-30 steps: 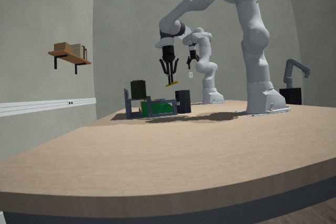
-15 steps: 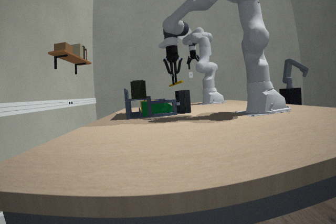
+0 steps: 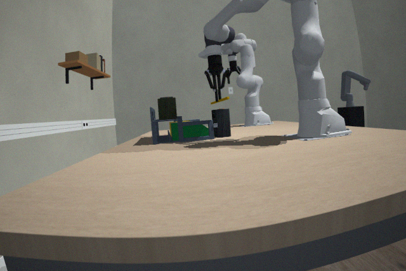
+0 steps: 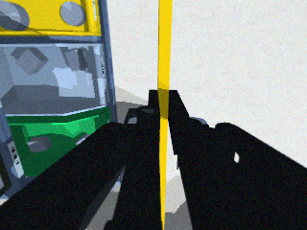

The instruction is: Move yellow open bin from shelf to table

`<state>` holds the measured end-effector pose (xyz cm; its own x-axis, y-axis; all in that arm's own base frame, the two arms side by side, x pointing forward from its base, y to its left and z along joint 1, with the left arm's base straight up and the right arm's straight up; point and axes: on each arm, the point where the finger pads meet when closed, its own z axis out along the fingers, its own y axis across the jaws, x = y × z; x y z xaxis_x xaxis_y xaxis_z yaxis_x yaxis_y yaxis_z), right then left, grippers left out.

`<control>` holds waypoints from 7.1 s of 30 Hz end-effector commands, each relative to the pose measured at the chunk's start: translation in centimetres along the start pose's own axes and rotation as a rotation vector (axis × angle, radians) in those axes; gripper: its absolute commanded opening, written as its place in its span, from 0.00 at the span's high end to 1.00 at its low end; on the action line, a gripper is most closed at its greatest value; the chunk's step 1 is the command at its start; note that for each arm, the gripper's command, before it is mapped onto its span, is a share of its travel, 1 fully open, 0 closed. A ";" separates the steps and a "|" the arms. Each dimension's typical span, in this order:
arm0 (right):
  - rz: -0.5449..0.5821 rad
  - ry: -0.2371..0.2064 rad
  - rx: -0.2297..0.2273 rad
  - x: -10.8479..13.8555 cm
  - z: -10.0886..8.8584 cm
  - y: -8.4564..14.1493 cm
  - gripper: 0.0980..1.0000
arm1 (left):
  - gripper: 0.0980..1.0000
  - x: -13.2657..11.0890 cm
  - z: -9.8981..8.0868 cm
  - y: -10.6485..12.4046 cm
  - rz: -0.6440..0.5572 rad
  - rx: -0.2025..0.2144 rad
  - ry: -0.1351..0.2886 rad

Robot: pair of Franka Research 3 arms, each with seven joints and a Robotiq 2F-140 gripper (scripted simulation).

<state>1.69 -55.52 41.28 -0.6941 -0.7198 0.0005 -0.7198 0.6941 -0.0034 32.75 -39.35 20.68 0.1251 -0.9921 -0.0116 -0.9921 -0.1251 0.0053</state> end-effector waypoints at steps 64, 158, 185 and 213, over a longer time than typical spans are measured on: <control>0.000 0.000 0.000 0.0 0.0 0.0 0.00 | 1.00 0.6 -0.2 12.8 -0.017 0.005 0.012; 0.000 0.000 0.000 0.0 0.0 0.0 0.00 | 1.00 0.7 11.5 12.8 -0.017 0.005 0.012; 0.000 0.000 0.000 0.0 0.0 0.0 0.00 | 1.00 0.8 15.9 12.7 -0.017 0.005 0.012; 0.000 0.000 0.000 0.0 0.0 0.0 0.00 | 1.00 0.8 16.8 12.7 -0.017 0.005 0.012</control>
<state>1.69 -55.52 41.28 -0.6941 -0.7198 0.0005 -0.7198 0.6941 -0.0034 19.98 -41.30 3.92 0.1351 -0.9908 -0.0062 -0.9908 -0.1351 0.0030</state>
